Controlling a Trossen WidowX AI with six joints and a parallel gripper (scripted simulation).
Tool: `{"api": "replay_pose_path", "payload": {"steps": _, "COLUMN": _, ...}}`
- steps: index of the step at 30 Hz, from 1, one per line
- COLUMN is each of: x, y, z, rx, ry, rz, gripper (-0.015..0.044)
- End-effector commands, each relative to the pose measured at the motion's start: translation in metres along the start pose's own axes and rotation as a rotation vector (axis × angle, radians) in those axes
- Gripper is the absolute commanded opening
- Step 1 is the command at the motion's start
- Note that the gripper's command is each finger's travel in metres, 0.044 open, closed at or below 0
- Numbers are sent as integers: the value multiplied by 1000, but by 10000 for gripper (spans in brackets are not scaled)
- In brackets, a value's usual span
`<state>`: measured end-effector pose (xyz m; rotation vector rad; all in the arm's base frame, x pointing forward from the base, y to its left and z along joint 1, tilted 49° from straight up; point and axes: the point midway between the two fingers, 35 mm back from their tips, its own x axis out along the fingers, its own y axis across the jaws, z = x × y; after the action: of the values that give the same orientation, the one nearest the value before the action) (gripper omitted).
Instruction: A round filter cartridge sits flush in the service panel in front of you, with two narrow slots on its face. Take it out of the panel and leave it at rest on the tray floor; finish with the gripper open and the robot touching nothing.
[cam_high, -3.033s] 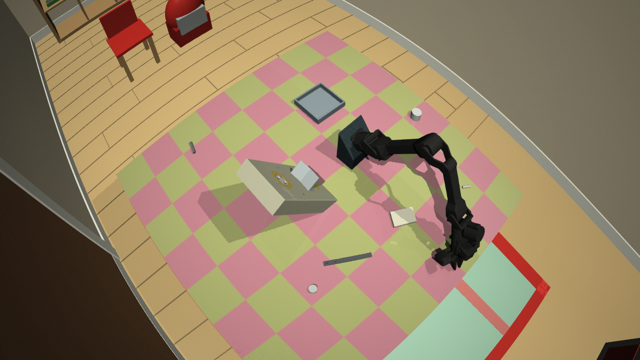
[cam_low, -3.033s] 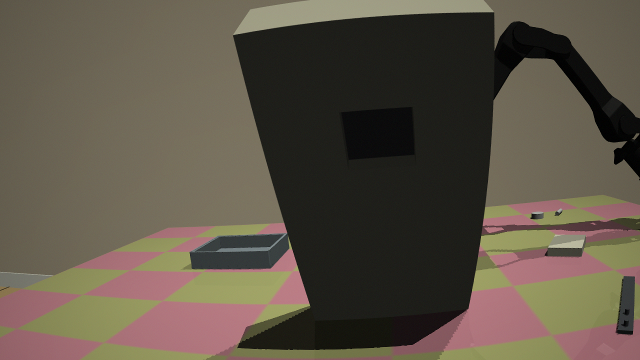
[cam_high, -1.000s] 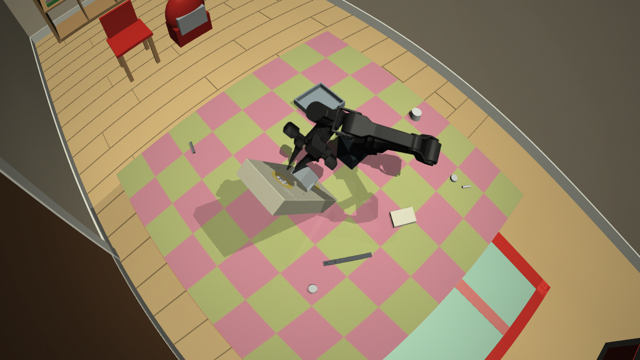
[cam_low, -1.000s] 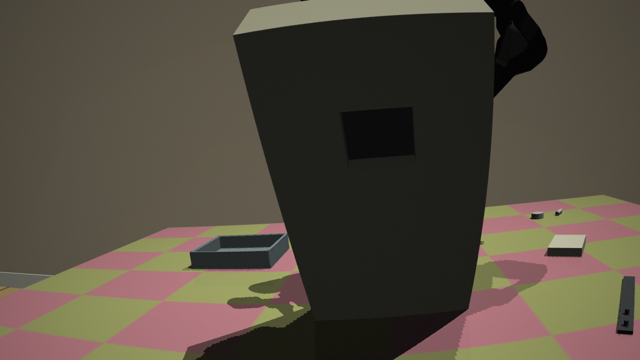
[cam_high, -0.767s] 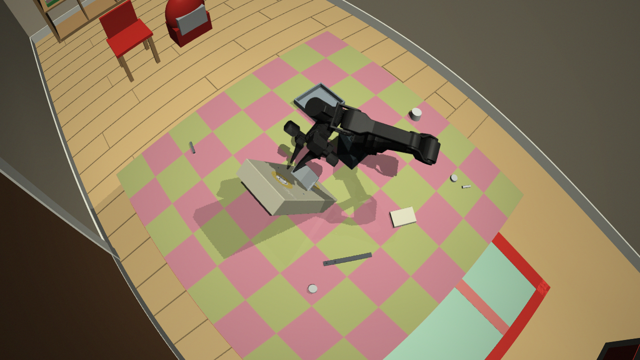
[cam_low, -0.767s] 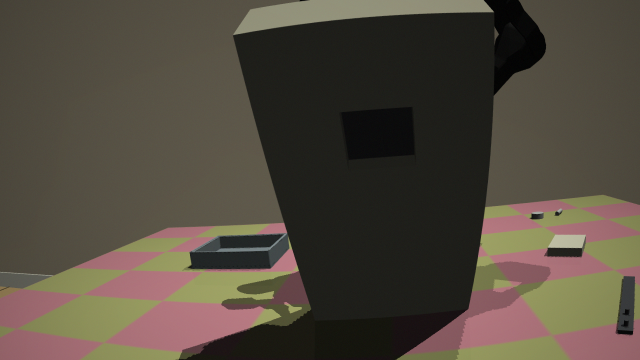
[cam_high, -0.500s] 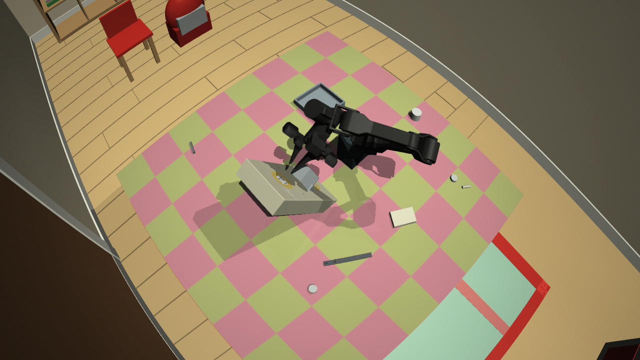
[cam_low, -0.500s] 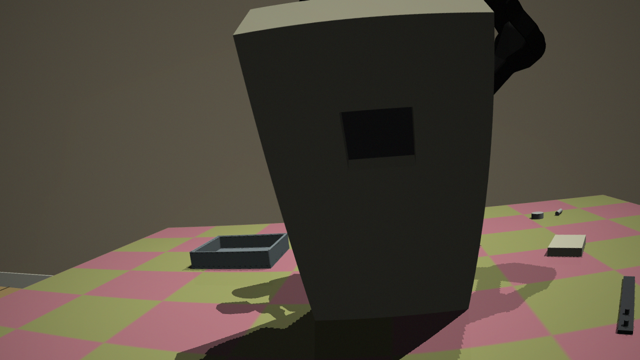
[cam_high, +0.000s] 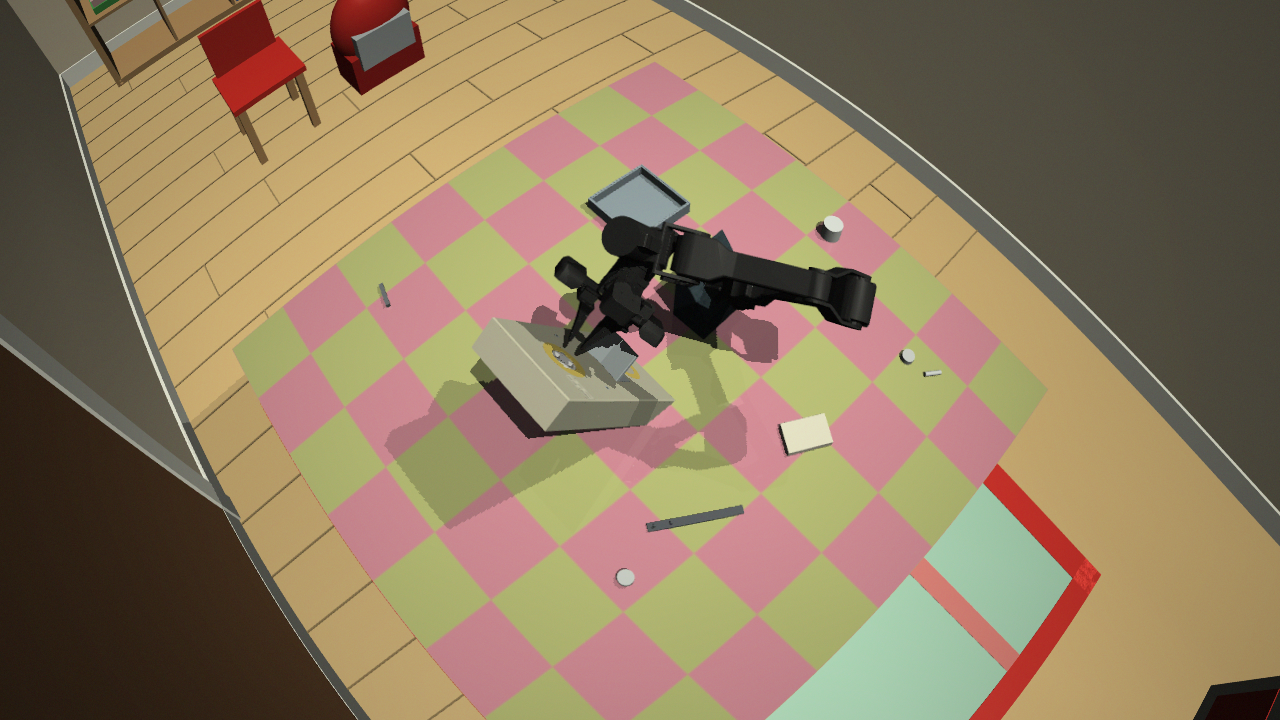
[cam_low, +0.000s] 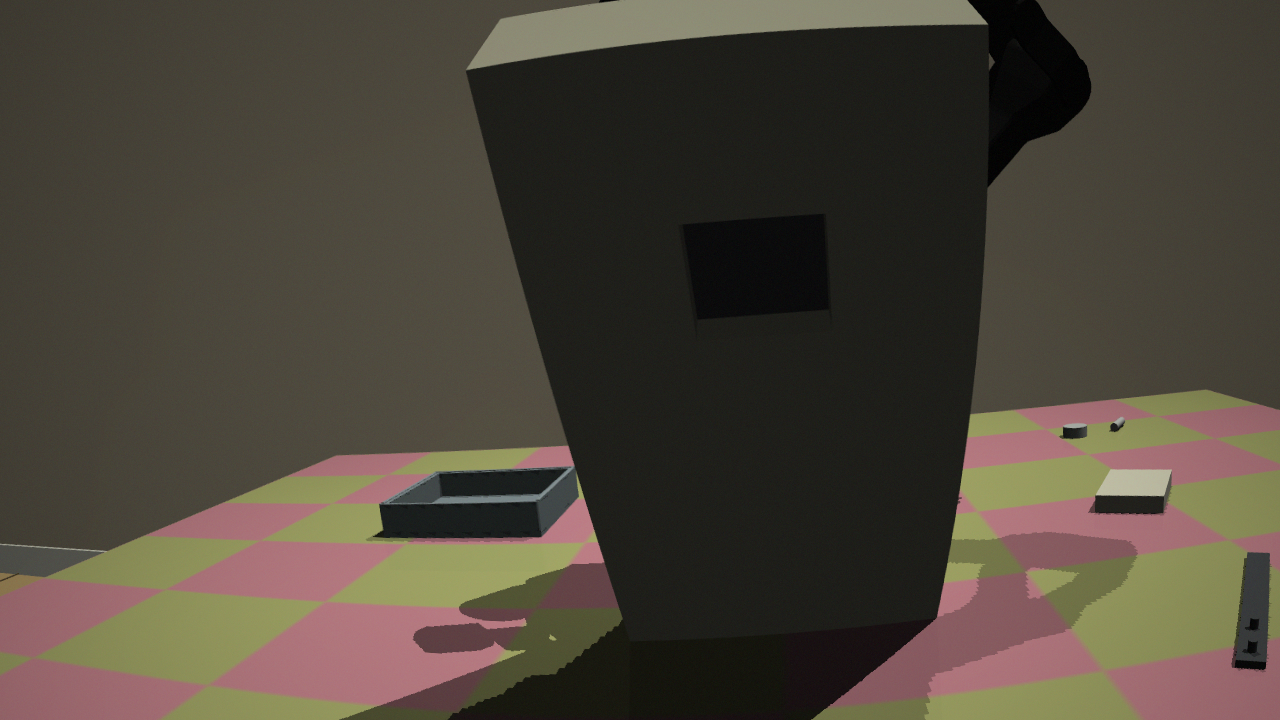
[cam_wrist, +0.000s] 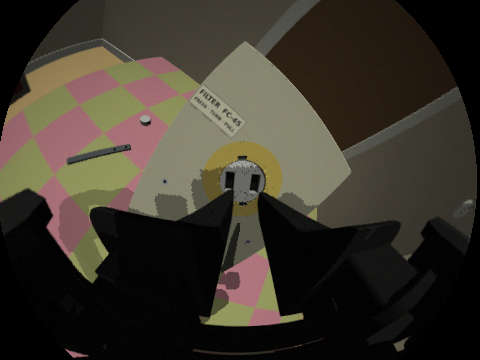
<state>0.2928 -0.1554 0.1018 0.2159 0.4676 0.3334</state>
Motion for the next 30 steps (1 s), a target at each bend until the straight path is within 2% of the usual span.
{"api": "replay_pose_path", "payload": {"steps": 1, "x": 8, "y": -1, "z": -3, "rx": 10, "ry": 5, "rz": -2, "gripper": 94}}
{"api": "replay_pose_path", "payload": {"steps": 13, "x": 26, "y": 1, "z": -1, "rx": 11, "ry": -5, "rz": -2, "gripper": 94}}
{"api": "replay_pose_path", "payload": {"steps": 30, "x": 26, "y": 0, "z": -3, "rx": 11, "ry": -5, "rz": -2, "gripper": 94}}
